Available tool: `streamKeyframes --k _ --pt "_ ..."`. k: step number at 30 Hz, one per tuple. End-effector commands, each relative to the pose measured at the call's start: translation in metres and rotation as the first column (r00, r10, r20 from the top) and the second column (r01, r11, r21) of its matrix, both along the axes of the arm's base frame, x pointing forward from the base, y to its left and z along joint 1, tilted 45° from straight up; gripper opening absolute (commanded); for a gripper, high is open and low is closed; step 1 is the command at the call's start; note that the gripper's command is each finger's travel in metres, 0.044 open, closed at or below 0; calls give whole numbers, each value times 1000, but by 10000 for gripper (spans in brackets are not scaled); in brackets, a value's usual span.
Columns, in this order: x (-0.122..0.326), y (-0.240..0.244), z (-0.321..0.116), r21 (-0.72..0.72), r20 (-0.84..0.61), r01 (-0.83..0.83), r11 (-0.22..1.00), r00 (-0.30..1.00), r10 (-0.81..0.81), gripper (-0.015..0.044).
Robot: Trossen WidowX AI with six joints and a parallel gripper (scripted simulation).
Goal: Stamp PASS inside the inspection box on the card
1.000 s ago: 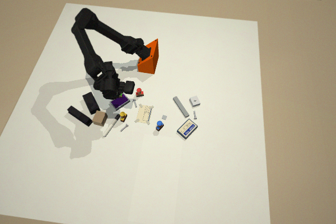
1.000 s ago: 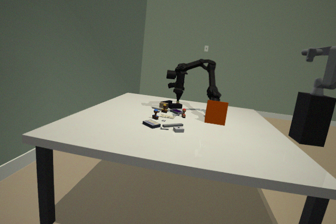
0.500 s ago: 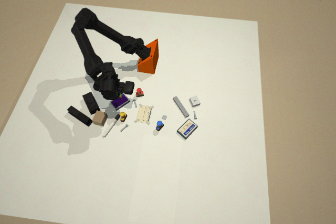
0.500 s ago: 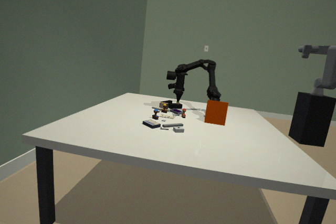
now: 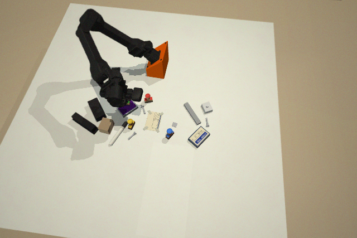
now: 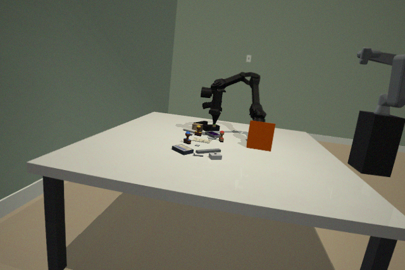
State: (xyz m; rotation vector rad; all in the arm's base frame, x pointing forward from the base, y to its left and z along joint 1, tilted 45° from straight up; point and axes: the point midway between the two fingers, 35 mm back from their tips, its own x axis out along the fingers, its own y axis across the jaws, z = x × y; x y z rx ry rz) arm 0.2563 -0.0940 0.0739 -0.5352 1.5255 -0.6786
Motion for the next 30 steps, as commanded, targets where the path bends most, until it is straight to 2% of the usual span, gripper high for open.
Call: streamKeyframes --k 1,30 --pt "0 -2 -2 -4 -3 -5 1000 1000 5 0" --pt "-2 -16 -15 -5 -3 -4 1000 1000 4 0"
